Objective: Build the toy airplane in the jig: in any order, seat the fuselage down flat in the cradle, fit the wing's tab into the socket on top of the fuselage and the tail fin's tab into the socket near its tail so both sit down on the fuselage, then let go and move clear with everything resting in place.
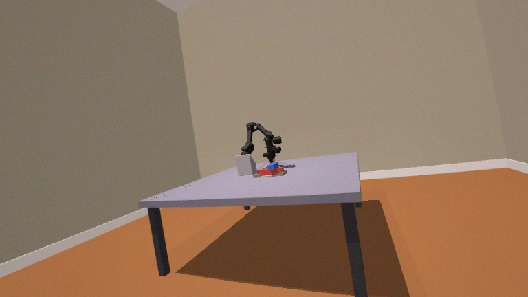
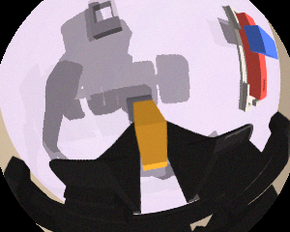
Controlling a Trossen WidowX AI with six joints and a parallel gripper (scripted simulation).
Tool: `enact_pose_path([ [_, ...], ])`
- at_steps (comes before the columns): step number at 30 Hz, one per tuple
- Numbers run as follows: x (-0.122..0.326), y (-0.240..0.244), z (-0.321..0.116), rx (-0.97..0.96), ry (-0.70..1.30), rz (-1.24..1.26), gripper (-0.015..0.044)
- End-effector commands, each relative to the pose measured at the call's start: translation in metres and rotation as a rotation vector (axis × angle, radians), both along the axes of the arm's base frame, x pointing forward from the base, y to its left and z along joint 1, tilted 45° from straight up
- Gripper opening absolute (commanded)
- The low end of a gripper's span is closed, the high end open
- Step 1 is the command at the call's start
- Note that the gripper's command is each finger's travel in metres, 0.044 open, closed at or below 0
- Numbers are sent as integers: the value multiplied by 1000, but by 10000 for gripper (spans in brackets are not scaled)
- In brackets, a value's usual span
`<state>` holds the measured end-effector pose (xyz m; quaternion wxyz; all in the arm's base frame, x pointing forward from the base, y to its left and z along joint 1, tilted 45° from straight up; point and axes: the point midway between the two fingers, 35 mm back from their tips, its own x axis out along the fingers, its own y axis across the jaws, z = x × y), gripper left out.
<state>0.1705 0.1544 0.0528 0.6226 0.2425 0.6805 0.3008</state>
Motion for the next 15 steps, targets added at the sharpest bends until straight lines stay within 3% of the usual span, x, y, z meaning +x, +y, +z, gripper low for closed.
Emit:
enact_pose_path([
  [1,4,-7,7,-7,-10,0,0],
  [15,12,-37,34,-24,5,-7,0],
])
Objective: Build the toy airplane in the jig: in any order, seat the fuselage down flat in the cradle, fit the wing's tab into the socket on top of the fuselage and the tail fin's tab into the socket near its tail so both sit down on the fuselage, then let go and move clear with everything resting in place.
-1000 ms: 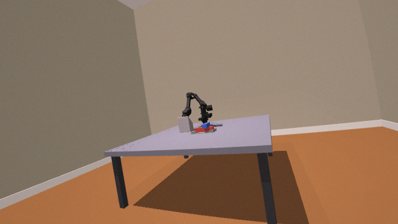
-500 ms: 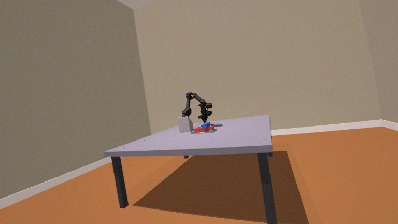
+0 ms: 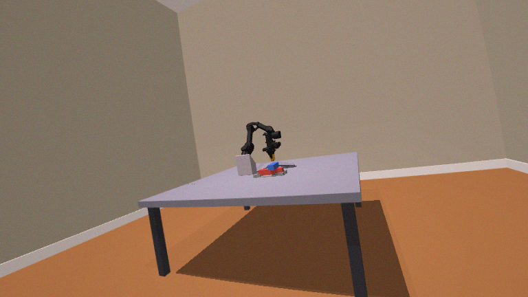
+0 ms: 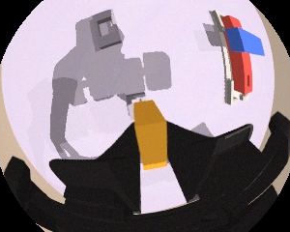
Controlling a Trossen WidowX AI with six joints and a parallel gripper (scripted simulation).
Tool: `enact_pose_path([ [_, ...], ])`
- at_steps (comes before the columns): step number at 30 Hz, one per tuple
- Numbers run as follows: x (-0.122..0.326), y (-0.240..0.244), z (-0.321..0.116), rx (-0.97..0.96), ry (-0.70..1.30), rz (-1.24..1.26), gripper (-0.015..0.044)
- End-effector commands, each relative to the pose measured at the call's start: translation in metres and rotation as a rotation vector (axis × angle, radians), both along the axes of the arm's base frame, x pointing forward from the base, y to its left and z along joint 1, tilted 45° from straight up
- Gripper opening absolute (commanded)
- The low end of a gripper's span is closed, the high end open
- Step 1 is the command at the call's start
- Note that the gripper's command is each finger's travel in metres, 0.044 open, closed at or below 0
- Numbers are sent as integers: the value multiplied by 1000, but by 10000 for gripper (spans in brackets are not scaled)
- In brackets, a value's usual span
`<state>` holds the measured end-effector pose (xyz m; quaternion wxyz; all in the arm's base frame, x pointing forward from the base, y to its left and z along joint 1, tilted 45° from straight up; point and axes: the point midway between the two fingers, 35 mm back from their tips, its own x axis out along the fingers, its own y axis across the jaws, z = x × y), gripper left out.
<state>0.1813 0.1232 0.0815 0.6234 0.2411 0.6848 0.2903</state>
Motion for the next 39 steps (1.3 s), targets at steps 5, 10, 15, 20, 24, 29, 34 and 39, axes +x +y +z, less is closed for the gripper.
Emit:
enact_pose_path([
  [5,1,-16,16,-5,4,0,0],
  [10,1,-26,28,-2,11,-1,0],
  [15,0,-35,40,3,18,-3,0],
  [20,-2,-42,49,10,23,-4,0],
  [24,3,-45,44,7,19,-2,0],
  [29,12,-53,34,3,10,4,0],
  [34,21,-62,23,-1,4,7,0],
  [39,28,-71,12,-5,0,9,0],
])
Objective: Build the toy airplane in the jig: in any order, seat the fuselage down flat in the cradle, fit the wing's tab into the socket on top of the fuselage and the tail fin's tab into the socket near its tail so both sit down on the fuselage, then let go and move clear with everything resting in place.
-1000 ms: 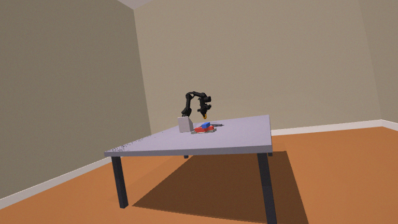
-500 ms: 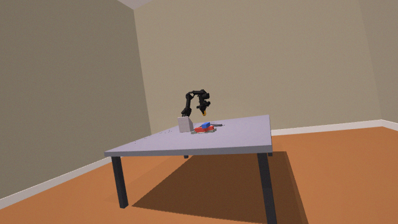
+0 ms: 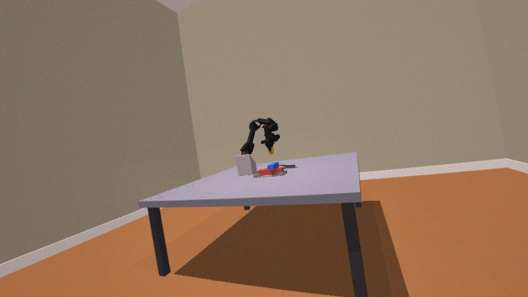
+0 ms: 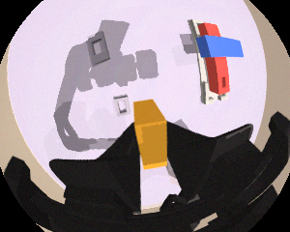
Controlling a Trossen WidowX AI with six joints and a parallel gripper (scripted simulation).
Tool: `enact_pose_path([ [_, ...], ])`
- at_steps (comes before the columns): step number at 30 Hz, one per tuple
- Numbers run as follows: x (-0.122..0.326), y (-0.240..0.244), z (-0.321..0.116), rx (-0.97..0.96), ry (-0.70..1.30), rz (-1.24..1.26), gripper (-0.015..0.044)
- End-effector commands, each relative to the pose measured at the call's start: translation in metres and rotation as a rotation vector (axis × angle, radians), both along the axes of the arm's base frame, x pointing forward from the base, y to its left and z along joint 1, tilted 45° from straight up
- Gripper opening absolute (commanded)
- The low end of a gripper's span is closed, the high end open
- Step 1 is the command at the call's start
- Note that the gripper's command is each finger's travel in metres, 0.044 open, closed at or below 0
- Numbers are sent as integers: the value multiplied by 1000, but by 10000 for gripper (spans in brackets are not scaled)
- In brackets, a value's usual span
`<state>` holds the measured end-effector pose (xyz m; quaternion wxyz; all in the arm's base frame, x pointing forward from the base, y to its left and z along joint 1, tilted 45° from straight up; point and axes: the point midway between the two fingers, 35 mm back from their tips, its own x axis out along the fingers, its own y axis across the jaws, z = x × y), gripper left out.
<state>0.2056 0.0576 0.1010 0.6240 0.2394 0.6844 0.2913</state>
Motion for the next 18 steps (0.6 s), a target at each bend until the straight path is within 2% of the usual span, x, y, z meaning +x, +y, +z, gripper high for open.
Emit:
enact_pose_path([
  [1,5,-7,-10,-4,2,7,0],
  [18,23,-38,-52,-10,-26,33,0],
])
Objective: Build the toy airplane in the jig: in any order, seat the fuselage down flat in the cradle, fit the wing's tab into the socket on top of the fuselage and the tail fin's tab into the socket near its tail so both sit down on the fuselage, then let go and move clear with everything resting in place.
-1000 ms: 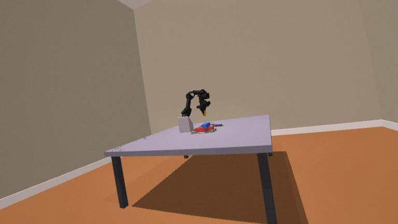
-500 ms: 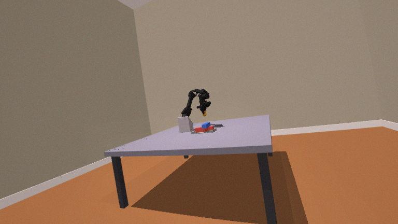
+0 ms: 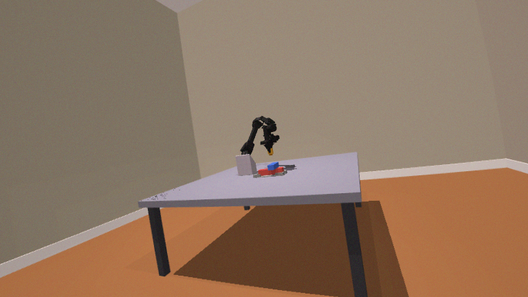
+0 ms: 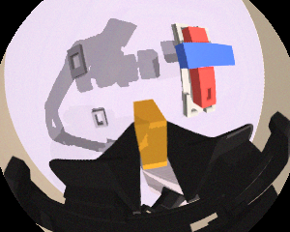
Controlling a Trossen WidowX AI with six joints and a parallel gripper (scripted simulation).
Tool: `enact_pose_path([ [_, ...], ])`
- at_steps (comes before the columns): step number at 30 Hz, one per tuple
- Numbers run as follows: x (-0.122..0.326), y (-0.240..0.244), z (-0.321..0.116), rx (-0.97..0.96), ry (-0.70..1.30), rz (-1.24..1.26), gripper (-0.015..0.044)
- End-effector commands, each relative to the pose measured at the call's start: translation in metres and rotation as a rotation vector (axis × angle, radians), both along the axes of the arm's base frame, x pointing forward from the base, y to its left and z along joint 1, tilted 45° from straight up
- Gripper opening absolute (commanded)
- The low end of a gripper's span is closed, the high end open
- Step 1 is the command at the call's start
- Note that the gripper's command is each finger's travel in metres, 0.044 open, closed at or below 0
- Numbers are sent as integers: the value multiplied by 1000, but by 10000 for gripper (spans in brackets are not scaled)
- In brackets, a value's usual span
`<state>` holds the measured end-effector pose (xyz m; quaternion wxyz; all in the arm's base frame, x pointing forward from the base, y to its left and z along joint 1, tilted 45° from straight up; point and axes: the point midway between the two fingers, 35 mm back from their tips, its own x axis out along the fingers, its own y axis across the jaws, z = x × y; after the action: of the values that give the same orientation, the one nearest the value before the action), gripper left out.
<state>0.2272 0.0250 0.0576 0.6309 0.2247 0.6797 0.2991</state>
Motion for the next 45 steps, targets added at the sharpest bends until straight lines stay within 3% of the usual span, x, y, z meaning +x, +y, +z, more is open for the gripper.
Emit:
enact_pose_path([
  [1,3,-7,-11,-2,0,11,0],
  [45,-4,-77,-134,23,-69,88,0],
])
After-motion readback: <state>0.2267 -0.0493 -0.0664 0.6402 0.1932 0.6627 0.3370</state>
